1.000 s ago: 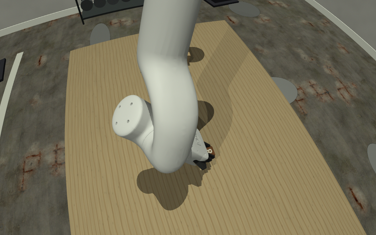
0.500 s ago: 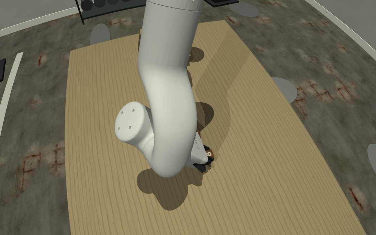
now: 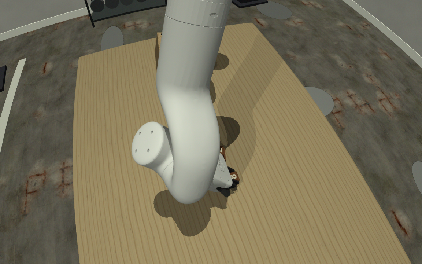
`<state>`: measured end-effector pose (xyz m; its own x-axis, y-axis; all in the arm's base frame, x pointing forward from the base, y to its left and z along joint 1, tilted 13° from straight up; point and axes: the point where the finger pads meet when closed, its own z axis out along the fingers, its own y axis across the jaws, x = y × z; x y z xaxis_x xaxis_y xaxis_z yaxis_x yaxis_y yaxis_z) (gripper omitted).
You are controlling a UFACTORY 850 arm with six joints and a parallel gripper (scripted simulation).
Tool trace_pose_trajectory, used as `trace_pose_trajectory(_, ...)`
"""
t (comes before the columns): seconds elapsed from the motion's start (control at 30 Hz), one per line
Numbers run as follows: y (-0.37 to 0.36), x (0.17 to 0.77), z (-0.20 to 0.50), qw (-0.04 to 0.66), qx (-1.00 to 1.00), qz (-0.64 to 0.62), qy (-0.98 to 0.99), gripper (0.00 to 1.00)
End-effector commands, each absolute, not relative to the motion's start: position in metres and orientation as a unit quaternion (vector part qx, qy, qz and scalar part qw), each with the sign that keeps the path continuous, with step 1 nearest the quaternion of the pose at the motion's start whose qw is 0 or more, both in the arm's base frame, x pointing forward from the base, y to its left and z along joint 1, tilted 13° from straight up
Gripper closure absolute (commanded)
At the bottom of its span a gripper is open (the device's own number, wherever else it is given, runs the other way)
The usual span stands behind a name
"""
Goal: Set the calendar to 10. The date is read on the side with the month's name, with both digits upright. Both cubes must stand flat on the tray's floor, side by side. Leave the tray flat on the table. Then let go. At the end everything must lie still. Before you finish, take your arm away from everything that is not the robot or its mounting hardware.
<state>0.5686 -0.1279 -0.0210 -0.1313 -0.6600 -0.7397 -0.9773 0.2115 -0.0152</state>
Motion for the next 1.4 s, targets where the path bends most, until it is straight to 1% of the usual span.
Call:
trace_pose_trajectory(0.0, -0.1273, 0.5699, -0.0259, 0.32, -0.577, 0.248, 0.71, 0.73)
trace_pose_trajectory(1.37, -0.1256, 0.5704, -0.0337, 0.32, -0.577, 0.248, 0.71, 0.73)
